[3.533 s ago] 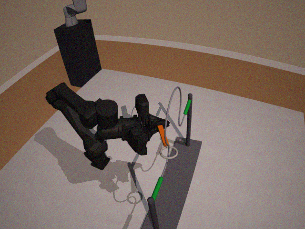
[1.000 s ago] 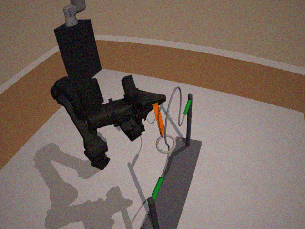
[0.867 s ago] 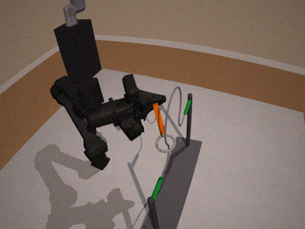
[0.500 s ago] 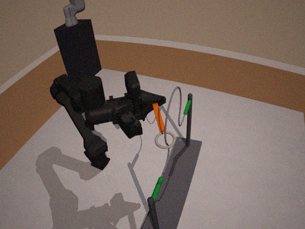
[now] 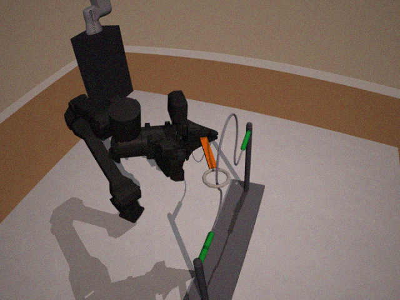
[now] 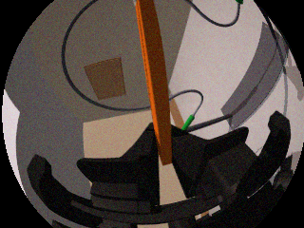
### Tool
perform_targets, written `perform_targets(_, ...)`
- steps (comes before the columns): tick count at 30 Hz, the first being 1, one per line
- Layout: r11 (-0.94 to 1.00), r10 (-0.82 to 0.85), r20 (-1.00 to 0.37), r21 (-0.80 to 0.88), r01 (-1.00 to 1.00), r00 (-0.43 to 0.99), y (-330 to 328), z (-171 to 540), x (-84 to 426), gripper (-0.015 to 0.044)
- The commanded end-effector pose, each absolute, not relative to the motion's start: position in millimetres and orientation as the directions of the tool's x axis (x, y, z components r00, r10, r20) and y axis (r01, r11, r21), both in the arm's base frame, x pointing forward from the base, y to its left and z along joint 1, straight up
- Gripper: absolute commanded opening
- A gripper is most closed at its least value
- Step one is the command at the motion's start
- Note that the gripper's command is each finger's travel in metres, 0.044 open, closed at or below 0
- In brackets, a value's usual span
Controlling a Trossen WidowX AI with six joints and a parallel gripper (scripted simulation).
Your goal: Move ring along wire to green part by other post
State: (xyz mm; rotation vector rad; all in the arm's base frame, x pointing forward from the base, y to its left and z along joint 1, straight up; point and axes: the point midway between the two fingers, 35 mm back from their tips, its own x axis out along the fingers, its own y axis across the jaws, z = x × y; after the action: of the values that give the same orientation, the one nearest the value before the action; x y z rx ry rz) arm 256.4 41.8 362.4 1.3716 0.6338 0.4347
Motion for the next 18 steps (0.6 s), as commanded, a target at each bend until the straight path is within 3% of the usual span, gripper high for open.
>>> perform_targets(1,0.218,0.616,-0.192,0.973,0.068,0.764,41.0,362.1,257.7,-0.015)
perform_targets(18,0.438,0.554,-0.31,0.898,0.046,0.773,39.2,354.1,258.0,-0.015)
